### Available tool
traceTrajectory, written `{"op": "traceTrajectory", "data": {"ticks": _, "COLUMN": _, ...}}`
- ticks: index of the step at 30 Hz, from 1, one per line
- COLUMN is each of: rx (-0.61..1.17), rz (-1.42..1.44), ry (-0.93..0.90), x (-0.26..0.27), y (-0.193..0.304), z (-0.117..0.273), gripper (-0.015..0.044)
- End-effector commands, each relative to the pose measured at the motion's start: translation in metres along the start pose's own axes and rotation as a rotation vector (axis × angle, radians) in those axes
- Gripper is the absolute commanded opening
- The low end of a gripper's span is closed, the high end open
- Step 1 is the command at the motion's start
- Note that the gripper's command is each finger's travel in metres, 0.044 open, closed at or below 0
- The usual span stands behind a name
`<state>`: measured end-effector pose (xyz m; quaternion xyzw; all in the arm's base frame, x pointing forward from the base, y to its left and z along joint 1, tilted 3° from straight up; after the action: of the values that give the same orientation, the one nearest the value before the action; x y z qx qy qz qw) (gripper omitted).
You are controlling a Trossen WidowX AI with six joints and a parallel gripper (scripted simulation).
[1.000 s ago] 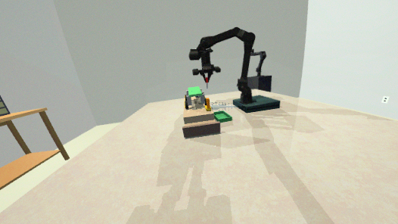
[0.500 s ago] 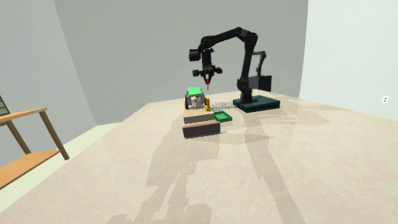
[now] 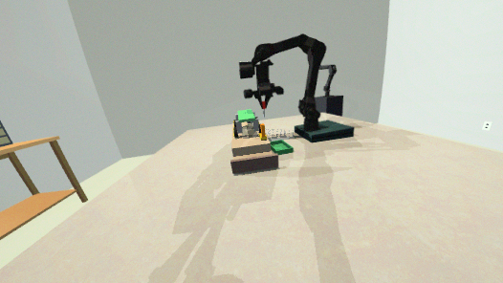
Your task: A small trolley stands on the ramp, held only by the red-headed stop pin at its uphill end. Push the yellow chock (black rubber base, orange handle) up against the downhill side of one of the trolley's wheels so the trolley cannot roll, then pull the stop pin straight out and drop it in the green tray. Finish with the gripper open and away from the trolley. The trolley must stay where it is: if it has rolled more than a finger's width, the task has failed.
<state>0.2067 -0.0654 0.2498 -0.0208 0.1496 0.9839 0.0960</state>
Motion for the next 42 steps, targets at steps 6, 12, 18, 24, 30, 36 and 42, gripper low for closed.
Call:
{"op": "traceTrajectory", "data": {"ticks": 6, "rx": 0.004, "rz": -0.001, "ry": -0.005, "x": 0.0, "y": -0.031, "z": 0.004, "gripper": 0.0}}
{"op": "traceTrajectory", "data": {"ticks": 12, "rx": 0.002, "rz": -0.001, "ry": -0.005, "x": 0.0, "y": -0.051, "z": 0.006, "gripper": 0.0}}
{"op": "traceTrajectory", "data": {"ticks": 18, "rx": 0.0, "rz": -0.002, "ry": -0.005, "x": 0.001, "y": -0.07, "z": 0.009, "gripper": 0.0}}
{"op": "traceTrajectory", "data": {"ticks": 24, "rx": -0.002, "rz": -0.002, "ry": -0.005, "x": 0.002, "y": -0.093, "z": 0.012, "gripper": 0.0}}
{"op": "traceTrajectory", "data": {"ticks": 30, "rx": -0.004, "rz": -0.002, "ry": -0.005, "x": 0.002, "y": -0.114, "z": 0.014, "gripper": 0.0}}
{"op": "traceTrajectory", "data": {"ticks": 36, "rx": -0.005, "rz": -0.002, "ry": -0.006, "x": 0.003, "y": -0.136, "z": 0.017, "gripper": 0.0}}
{"op": "traceTrajectory", "data": {"ticks": 42, "rx": -0.007, "rz": -0.002, "ry": -0.006, "x": 0.005, "y": -0.159, "z": 0.02, "gripper": 0.0}}
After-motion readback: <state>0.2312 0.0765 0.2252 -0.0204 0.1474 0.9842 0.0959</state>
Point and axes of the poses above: the point midway between the two fingers, 35 mm back from their tips, its own z axis back along the fingers, its own x axis across the jaws, y = z × x, the point moved 8 cm from there along z, back along the fingers
